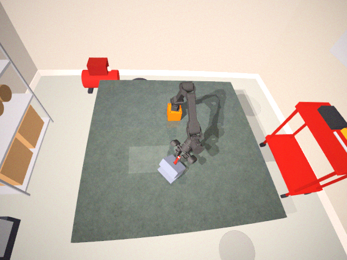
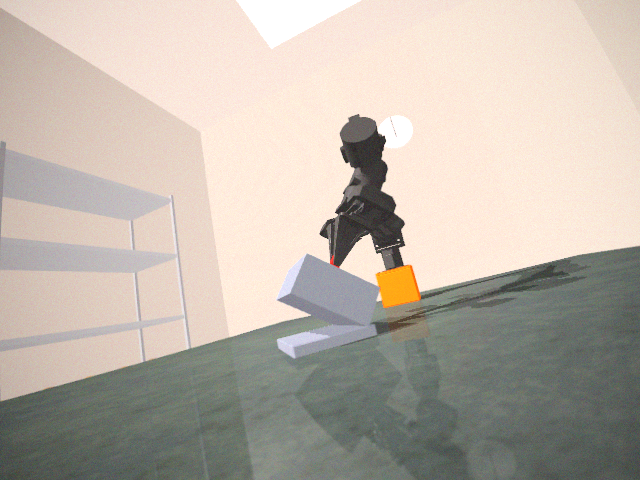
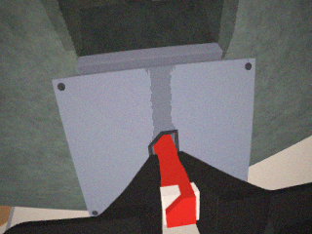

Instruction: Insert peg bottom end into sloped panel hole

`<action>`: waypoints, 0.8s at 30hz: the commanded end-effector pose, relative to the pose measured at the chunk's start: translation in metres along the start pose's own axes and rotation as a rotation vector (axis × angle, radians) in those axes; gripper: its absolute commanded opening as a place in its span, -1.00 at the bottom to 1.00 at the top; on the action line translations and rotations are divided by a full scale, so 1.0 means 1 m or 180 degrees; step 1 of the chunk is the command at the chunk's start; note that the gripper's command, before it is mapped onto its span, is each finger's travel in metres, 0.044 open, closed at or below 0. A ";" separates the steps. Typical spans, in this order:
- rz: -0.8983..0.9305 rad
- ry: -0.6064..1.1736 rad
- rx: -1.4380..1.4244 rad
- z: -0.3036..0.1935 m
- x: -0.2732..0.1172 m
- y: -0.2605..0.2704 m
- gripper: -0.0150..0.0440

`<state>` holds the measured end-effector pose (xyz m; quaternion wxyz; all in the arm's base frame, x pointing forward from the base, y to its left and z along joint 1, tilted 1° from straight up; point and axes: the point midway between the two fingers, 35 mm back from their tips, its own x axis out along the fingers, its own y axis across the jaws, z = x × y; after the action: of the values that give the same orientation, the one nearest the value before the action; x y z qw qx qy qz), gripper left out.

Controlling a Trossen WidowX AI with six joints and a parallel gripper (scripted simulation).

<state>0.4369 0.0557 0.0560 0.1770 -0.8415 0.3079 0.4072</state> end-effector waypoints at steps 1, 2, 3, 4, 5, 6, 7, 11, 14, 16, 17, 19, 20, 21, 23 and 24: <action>-0.0012 -0.0006 -0.0007 0.000 0.003 -0.001 -0.49; -0.0012 -0.0006 -0.0007 0.000 0.003 -0.001 -0.49; -0.0012 -0.0006 -0.0007 0.000 0.004 -0.001 -0.49; -0.0012 -0.0006 -0.0007 0.000 0.004 -0.001 -0.49; -0.0012 -0.0006 -0.0007 0.000 0.004 -0.002 -0.49; -0.0012 -0.0006 -0.0007 0.000 0.004 -0.002 -0.49; -0.0012 -0.0006 -0.0007 0.000 0.005 -0.002 -0.49; 0.0006 -0.0004 -0.0004 0.001 0.004 0.000 -0.49; 0.0006 -0.0004 -0.0004 0.001 0.004 0.000 -0.49; 0.0006 -0.0004 -0.0004 0.001 0.004 0.000 -0.49; 0.0006 -0.0004 -0.0004 0.001 0.004 0.000 -0.49; 0.0006 -0.0004 -0.0004 0.001 0.004 0.000 -0.31; 0.0006 -0.0004 -0.0004 0.001 0.004 0.000 -0.22; 0.0006 -0.0004 -0.0004 0.001 0.004 0.000 -0.14; 0.0006 -0.0004 -0.0004 0.001 0.004 0.000 0.04; 0.0006 -0.0004 -0.0004 0.001 0.004 0.000 0.13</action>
<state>0.4386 0.0543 0.0521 0.1761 -0.8410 0.3085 0.4080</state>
